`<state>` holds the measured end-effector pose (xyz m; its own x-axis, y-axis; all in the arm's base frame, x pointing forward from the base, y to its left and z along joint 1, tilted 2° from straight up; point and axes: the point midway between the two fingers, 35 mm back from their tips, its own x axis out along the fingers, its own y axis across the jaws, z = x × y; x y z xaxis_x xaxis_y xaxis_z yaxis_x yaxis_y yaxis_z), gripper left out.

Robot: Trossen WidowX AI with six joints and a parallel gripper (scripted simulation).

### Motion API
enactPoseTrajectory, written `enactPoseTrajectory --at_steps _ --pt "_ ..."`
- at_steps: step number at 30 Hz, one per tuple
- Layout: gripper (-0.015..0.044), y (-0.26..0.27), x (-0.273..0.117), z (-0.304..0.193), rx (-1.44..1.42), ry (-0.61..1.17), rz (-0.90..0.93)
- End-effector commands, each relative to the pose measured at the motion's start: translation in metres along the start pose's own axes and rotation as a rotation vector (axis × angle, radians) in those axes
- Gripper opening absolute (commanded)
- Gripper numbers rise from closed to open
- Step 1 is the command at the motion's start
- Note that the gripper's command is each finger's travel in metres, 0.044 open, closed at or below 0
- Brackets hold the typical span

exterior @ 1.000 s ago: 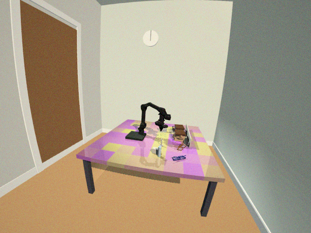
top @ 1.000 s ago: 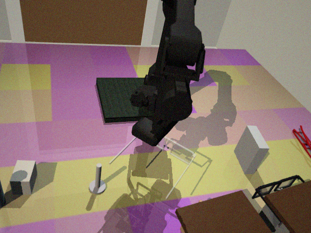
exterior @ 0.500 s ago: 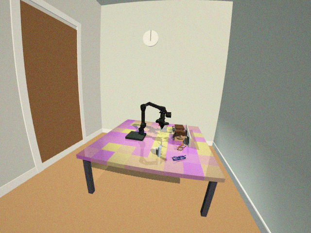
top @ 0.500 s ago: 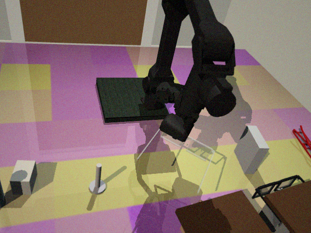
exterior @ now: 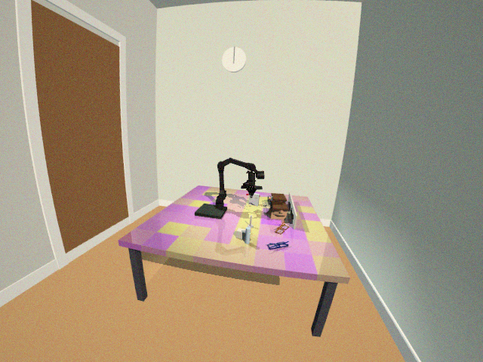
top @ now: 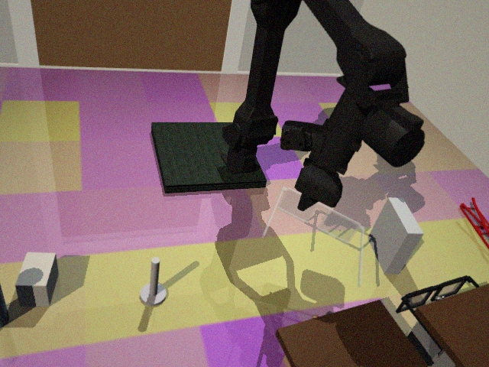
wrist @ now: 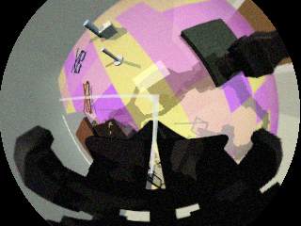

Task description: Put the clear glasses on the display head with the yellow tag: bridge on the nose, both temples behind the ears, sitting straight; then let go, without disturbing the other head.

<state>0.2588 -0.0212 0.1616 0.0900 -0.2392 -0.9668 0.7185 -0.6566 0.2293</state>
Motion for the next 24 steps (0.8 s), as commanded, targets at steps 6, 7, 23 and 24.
enactPoseTrajectory --at_steps 6,7,23,24 --pt "0.0000 -0.020 -0.016 -0.016 -0.055 -0.003 0.094" --pt "0.0000 -0.022 -0.017 -0.018 -0.061 -0.002 0.104" --pt "0.0000 -0.058 -0.043 -0.041 -0.153 0.041 0.267" --pt "0.0000 -0.061 -0.045 -0.042 -0.158 0.046 0.277"
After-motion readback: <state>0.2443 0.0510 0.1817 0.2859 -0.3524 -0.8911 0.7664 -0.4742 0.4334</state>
